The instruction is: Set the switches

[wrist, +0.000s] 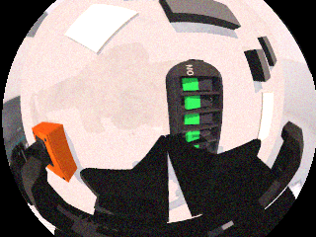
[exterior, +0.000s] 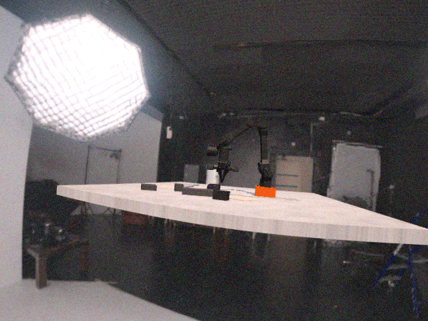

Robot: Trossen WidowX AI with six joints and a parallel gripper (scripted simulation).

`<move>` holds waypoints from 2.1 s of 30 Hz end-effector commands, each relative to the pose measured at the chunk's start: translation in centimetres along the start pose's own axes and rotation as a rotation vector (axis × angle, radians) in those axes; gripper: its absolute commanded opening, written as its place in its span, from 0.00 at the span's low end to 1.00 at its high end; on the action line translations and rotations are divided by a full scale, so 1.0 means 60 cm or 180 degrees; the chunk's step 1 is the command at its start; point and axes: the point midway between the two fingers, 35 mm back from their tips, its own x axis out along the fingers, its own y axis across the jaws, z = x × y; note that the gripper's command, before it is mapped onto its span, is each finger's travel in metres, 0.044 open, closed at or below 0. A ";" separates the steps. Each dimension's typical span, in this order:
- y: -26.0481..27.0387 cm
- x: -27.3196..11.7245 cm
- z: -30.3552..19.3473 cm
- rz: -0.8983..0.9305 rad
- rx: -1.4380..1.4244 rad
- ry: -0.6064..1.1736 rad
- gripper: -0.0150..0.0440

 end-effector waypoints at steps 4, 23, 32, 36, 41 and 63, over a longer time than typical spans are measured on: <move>0.001 0.003 -0.001 0.0009 0.0010 0.0020 0.25; 0.000 -0.082 0.001 0.0006 0.0000 0.0001 0.70; 0.000 -0.082 0.001 0.0006 0.0000 0.0001 0.30; 0.000 -0.082 0.001 0.0006 0.0000 0.0001 0.25; 0.000 -0.082 0.001 0.0006 0.0000 0.0001 0.25; 0.000 -0.080 0.001 0.0026 0.0005 0.0000 0.96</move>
